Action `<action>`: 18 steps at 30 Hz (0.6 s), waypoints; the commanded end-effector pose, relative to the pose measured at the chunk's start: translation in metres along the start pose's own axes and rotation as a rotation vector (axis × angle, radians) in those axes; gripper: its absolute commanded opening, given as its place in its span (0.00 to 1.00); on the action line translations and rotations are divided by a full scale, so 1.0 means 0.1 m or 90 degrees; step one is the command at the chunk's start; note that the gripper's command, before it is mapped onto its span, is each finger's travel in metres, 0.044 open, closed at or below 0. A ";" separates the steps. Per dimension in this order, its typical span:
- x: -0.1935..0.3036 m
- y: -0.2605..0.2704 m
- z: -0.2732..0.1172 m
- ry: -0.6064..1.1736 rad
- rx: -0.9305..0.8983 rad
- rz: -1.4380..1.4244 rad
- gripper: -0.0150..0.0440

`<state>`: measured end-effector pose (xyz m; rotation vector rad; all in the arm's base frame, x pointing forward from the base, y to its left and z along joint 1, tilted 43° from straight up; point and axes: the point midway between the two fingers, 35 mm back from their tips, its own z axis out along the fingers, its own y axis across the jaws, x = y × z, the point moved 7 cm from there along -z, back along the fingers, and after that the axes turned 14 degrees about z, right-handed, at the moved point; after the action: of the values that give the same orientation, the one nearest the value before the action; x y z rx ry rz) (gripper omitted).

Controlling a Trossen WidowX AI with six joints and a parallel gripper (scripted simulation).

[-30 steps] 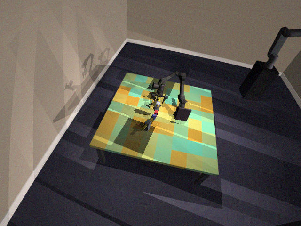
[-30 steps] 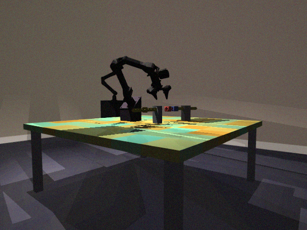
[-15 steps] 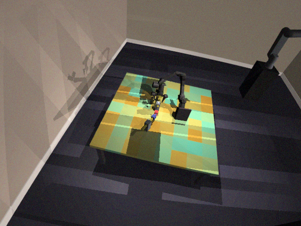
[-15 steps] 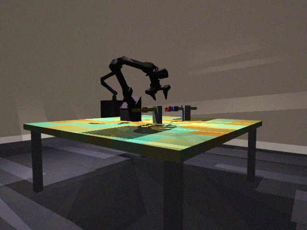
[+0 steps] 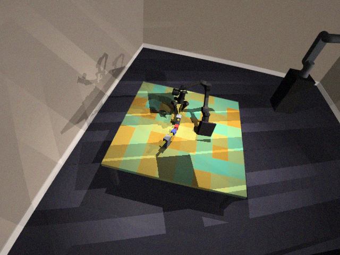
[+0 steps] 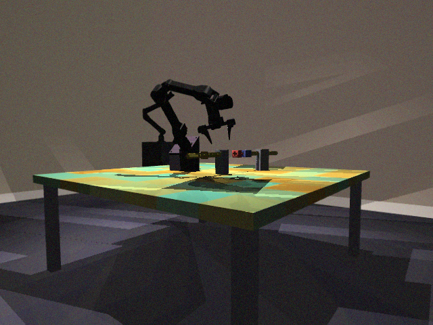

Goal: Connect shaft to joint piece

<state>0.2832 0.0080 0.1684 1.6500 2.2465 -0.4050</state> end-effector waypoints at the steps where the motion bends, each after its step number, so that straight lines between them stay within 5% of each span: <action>1: -0.16 -0.05 -0.07 -0.028 0.009 -0.079 1.00; 18: -0.73 -0.32 -0.34 -0.112 0.104 -0.422 1.00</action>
<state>0.2742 -0.0417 0.2203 0.9556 2.5797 -0.7956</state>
